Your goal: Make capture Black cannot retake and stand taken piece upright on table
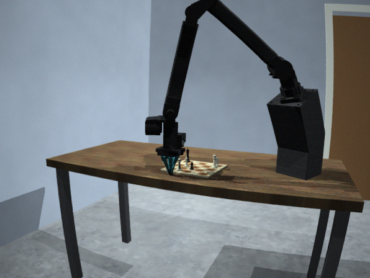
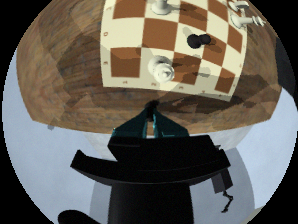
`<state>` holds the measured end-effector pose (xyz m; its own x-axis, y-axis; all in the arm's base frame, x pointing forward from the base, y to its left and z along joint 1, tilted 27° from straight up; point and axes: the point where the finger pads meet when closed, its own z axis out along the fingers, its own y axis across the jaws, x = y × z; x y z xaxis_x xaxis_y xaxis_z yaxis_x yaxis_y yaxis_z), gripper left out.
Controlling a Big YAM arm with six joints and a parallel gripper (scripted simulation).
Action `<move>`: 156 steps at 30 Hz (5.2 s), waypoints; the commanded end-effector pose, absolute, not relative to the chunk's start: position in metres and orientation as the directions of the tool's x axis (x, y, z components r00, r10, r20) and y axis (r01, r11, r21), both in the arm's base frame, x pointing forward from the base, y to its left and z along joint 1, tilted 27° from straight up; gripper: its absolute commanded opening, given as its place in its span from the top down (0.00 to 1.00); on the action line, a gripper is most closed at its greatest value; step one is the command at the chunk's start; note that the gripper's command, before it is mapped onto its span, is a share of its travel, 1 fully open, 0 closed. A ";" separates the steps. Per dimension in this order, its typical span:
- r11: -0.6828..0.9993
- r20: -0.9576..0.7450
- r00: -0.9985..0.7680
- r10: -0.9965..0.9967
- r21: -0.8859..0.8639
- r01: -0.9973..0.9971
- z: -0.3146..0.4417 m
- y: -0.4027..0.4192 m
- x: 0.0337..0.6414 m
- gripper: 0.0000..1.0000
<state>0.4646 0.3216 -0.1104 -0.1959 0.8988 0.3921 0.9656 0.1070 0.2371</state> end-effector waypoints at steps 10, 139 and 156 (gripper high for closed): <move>0.120 0.394 -0.221 0.892 0.264 0.957 -0.103 0.331 0.466 1.00; 0.143 0.380 -0.248 0.891 0.284 0.948 -0.020 0.277 0.458 0.00; 0.674 0.106 -0.796 0.597 0.472 0.568 -0.017 0.262 0.463 0.00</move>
